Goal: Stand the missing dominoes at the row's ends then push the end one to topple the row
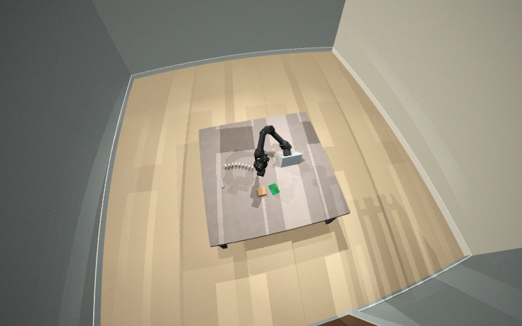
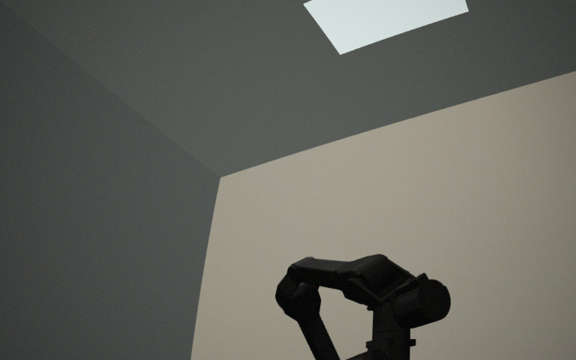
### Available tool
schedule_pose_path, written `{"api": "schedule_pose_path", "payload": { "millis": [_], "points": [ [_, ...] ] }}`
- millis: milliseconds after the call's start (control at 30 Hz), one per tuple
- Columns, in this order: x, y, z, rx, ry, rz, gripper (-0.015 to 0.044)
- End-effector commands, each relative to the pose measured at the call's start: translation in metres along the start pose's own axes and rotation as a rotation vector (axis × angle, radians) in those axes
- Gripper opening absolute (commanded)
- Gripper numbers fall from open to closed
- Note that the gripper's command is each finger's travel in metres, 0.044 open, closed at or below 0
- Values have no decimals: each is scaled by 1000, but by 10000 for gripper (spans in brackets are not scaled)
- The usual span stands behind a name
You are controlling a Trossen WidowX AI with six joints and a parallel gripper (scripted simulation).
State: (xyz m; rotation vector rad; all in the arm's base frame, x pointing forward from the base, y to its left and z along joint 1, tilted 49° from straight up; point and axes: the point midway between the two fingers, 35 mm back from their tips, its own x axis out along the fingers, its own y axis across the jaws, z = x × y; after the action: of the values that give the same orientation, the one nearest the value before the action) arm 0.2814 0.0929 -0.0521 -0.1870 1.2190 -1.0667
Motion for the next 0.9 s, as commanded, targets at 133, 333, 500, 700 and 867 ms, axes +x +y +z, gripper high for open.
{"api": "schedule_pose_path", "payload": {
  "millis": [133,333,500,700,867],
  "points": [
    [-1,-66,86,11,2,-11,107],
    [0,-68,88,11,2,-12,107],
    [15,-66,89,11,3,-8,107],
    [53,-62,92,10,4,-3,107],
    [83,-63,92,10,3,-4,107]
  ]
}}
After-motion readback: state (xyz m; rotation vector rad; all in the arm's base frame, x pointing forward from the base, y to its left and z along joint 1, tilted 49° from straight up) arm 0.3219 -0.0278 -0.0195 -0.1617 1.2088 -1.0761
